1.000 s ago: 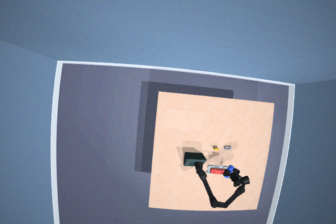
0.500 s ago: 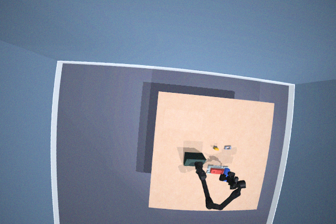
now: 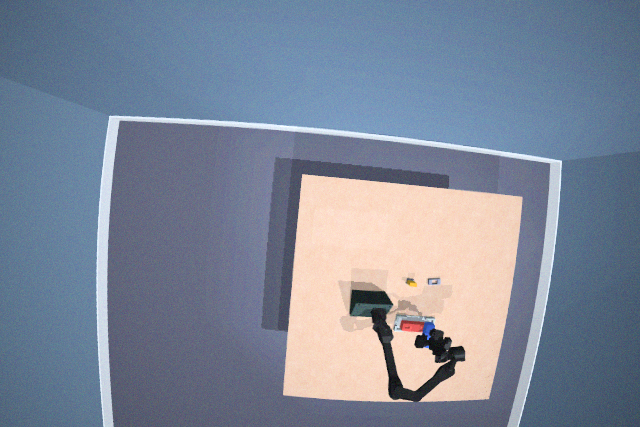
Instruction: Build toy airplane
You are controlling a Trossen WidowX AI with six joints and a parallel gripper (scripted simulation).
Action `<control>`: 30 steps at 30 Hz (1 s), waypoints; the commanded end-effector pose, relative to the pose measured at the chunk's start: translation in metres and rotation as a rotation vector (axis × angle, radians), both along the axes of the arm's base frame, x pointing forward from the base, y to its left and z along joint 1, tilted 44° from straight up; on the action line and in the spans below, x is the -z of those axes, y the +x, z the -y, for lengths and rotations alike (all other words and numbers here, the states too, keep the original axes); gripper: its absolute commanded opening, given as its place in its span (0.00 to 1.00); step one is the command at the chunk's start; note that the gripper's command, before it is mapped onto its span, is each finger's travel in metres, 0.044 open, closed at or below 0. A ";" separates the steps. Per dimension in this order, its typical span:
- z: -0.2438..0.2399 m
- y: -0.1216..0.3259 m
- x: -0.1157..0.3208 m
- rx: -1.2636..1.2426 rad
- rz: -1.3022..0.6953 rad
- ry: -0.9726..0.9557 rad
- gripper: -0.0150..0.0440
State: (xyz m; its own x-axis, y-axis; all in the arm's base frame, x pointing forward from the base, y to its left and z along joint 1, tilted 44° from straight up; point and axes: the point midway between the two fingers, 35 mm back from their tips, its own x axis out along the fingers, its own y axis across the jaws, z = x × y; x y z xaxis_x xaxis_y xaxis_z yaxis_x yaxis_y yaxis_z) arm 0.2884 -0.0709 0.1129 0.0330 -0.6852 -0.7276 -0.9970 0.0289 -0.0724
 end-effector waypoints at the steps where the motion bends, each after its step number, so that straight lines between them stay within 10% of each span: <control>1: 0.001 -0.001 -0.001 -0.005 -0.002 -0.005 0.58; 30: 0.012 0.000 0.010 -0.005 -0.002 -0.005 0.58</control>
